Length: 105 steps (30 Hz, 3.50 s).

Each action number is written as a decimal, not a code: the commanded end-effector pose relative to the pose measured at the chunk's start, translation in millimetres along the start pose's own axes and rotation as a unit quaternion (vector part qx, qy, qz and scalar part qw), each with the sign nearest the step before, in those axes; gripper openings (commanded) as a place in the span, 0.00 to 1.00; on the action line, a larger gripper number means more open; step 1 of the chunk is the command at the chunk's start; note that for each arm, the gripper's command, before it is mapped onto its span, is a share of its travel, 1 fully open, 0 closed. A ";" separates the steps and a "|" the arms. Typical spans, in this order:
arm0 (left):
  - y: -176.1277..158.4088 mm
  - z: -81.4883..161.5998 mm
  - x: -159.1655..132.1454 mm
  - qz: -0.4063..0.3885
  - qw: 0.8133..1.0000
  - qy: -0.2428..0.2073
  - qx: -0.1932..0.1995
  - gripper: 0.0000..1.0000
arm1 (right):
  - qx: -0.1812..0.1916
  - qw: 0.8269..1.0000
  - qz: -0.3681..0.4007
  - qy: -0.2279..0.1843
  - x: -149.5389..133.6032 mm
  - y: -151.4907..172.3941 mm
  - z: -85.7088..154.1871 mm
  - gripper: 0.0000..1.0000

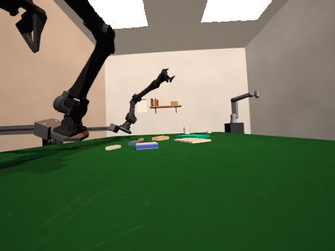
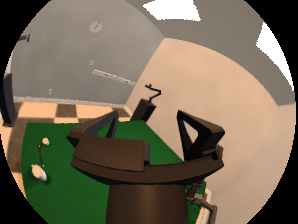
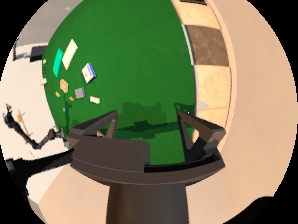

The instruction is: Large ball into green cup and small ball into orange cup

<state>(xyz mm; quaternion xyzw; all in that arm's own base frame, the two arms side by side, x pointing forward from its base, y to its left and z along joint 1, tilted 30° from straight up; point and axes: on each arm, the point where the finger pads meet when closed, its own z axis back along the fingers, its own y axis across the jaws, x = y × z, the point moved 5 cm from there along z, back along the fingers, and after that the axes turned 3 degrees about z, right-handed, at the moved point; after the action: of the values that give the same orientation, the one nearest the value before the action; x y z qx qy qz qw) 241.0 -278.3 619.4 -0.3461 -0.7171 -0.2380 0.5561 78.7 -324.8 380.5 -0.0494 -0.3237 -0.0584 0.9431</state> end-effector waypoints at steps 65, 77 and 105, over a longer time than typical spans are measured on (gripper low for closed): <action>357.2 319.4 111.2 -0.188 0.741 -0.044 0.644 1.00 | -0.013 1.000 0.009 -0.003 7.6 -2.9 9.8 1.00; 350.9 419.8 138.9 -0.217 0.636 -0.046 0.739 1.00 | -0.013 1.000 0.009 -0.003 7.6 -2.9 9.8 1.00; 269.0 579.7 179.7 -0.256 0.419 -0.049 0.870 1.00 | -0.013 1.000 0.009 -0.003 7.6 -2.9 9.8 1.00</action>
<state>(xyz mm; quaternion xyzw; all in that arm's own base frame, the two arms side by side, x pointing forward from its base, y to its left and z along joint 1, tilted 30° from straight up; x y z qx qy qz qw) 65.5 363.5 618.2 0.4977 -0.6204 0.4002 0.4552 78.7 -324.8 380.5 -0.0494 -0.3237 -0.0584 0.9431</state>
